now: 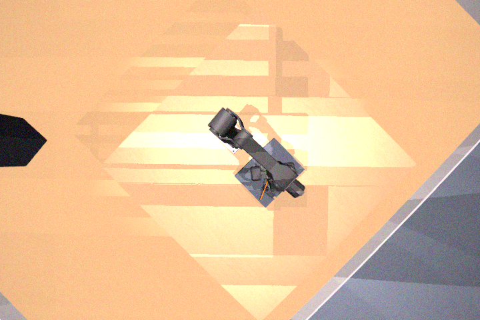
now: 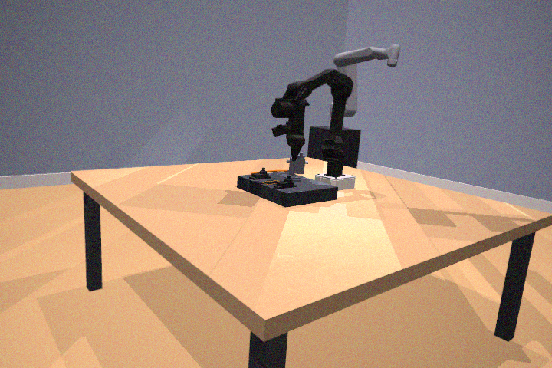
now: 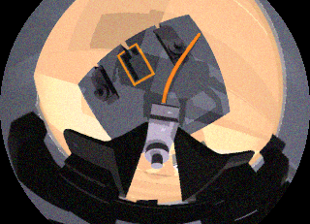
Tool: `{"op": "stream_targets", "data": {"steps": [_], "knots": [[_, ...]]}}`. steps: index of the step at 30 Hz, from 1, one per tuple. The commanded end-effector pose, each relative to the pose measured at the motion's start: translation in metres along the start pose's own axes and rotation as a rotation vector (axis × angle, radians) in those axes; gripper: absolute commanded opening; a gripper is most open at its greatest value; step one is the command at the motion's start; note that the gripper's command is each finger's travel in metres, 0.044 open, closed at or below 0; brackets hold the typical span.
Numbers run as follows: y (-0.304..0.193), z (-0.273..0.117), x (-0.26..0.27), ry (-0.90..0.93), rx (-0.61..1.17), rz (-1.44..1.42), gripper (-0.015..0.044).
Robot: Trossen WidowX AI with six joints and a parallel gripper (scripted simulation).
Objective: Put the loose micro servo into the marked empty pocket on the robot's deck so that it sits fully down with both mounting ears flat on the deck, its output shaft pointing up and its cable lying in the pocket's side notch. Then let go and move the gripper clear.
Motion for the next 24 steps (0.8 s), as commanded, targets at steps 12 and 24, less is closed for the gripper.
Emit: {"op": "stream_targets", "data": {"steps": [12, 24], "knots": [[-0.0007, -0.0004, 0.0020, -0.002, -0.004, -0.406, 0.0000], [-0.0007, -0.0004, 0.0020, -0.002, -0.004, -0.660, 0.0000]]}}
Point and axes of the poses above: the point midway between the two fingers, 35 mm back from their tips, its own z axis out along the fingers, its own x axis across the jaws, y = z × x, the point moved 1 cm from there along -z, back along the fingers
